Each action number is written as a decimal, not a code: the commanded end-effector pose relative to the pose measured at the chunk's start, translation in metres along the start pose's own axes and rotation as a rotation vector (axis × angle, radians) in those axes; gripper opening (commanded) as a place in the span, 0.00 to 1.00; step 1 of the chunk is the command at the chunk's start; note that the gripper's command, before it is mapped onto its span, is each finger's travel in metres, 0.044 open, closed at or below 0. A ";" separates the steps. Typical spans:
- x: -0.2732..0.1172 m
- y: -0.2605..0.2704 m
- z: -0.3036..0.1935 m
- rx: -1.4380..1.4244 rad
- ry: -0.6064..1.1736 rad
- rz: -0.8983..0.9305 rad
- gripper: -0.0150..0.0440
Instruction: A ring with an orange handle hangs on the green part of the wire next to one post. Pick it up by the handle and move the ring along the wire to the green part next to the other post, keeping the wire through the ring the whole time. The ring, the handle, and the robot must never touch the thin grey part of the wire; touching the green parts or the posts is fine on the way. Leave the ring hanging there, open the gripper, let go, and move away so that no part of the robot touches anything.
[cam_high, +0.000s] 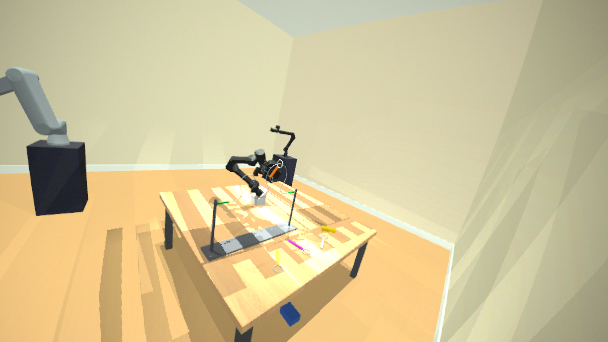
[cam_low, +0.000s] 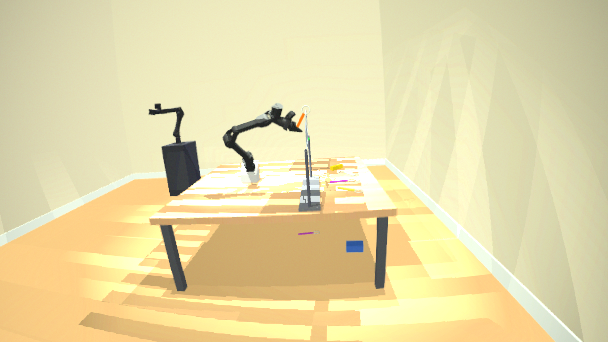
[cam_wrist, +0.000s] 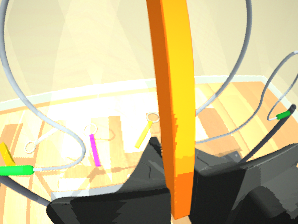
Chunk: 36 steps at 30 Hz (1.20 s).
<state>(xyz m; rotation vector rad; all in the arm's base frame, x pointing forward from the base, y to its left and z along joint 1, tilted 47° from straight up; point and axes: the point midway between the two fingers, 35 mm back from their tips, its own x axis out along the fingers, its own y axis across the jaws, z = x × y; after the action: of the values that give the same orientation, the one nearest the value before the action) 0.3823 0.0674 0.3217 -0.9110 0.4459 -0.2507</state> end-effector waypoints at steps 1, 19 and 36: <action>0.000 -0.002 -0.001 -0.048 -0.003 -0.029 0.00; 0.000 -0.009 0.000 -0.243 -0.029 -0.138 0.00; 0.000 -0.016 0.003 -0.423 -0.057 -0.238 0.00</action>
<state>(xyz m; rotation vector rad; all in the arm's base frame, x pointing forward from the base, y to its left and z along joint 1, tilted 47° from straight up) 0.3836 0.0608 0.3351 -1.3486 0.3503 -0.3454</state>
